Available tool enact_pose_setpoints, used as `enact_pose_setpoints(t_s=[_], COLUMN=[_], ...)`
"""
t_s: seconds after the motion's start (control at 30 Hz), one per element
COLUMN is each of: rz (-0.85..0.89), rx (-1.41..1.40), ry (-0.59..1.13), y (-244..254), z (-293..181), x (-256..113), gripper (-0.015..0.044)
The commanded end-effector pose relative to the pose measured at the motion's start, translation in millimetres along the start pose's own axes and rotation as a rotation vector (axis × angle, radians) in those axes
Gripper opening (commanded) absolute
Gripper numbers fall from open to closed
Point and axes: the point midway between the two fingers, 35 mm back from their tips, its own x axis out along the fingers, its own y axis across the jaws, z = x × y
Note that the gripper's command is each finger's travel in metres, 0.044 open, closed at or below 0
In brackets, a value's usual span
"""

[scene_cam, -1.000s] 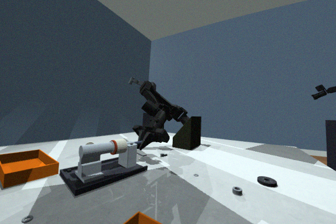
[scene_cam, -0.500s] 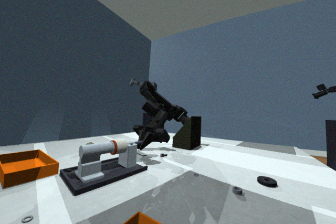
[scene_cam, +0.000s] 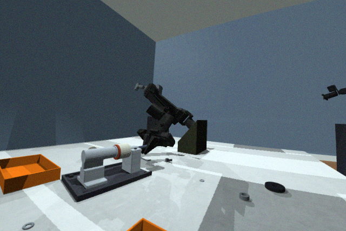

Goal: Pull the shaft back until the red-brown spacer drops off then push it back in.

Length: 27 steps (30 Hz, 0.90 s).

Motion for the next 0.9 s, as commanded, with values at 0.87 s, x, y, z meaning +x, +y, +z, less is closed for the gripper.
enact_pose_setpoints(t_s=[0.87], rz=[-0.002], rx=[0.001], ry=[-0.001], y=[-0.5], z=[3.4], x=[-3.2], gripper=[0.0])
